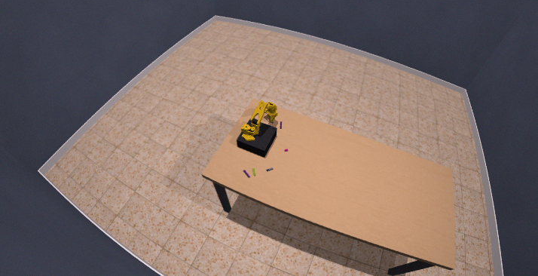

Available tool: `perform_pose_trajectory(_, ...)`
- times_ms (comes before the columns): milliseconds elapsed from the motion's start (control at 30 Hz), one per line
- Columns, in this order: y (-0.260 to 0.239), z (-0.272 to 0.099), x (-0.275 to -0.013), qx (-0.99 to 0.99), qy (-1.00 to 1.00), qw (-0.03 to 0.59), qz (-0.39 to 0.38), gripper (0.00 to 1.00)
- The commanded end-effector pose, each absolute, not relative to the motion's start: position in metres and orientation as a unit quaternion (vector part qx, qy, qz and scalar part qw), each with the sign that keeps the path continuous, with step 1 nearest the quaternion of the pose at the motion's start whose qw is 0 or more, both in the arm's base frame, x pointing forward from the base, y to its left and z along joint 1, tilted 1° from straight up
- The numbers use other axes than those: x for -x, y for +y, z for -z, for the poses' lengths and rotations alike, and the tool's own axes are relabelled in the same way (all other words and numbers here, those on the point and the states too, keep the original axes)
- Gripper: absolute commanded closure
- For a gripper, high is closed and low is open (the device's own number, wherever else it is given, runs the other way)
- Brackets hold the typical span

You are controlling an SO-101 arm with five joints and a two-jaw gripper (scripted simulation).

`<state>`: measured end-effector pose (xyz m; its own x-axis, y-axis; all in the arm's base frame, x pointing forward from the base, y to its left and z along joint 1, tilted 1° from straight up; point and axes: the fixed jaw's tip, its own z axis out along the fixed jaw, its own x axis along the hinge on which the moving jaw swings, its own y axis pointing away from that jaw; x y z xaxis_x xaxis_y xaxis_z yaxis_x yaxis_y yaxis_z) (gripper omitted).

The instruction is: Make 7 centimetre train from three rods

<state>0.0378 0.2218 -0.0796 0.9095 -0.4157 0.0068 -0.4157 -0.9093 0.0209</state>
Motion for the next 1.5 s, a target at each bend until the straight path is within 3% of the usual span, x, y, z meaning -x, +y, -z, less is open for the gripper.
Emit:
perform_pose_trajectory(0, 0.222, 0.083, -0.035, -0.977, -0.213, 0.011, -0.001, 0.97)
perform_pose_trajectory(1467, 0.224, 0.071, -0.036, -0.977, -0.213, 0.011, -0.001, 1.0)
